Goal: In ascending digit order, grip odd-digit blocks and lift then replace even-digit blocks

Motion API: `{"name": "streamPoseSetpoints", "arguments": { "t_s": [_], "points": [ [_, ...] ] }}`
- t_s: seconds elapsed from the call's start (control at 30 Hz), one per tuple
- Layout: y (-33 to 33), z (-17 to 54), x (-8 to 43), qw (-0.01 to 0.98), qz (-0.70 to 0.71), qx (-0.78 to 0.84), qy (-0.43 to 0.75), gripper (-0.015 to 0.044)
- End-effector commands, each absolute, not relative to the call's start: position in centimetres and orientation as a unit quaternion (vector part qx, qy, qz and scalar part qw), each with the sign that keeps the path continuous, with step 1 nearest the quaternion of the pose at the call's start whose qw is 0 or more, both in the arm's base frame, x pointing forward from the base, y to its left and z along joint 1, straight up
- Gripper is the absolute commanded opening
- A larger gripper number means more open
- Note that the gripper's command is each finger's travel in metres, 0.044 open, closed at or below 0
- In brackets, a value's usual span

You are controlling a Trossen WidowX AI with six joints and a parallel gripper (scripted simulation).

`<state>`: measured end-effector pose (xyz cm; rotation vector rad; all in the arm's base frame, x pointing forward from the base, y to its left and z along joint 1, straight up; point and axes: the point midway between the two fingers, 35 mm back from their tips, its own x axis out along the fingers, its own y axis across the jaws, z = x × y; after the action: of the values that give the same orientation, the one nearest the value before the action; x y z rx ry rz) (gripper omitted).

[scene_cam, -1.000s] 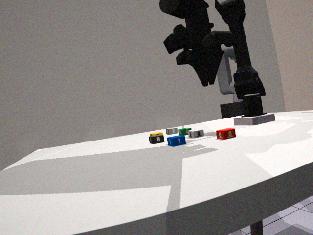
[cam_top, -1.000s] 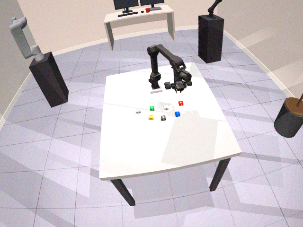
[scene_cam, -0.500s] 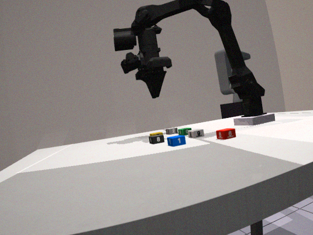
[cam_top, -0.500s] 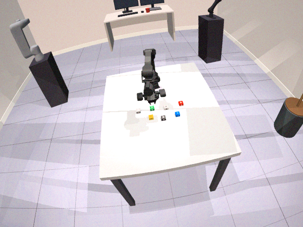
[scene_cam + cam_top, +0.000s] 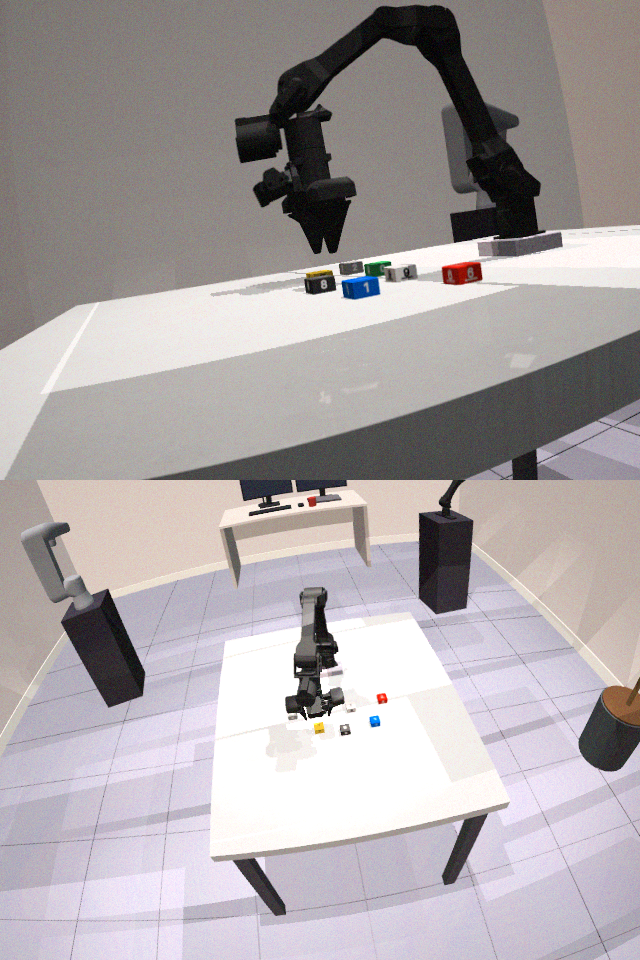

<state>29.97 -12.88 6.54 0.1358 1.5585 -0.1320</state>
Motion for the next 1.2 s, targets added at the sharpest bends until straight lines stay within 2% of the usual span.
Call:
{"name": "streamPoseSetpoints", "arguments": {
  "t_s": [0.0, 0.87, 1.17],
  "points": [
    [-13.1, 6.2, 30.2, 0.715, -0.061, 0.055, 0.694, 0.0400],
    [-13.1, 2.6, 30.3, 0.715, -0.061, 0.055, 0.695, 0.0400],
    [-13.1, 2.6, 30.3, 0.715, -0.061, 0.055, 0.695, 0.0164]
  ]
}}
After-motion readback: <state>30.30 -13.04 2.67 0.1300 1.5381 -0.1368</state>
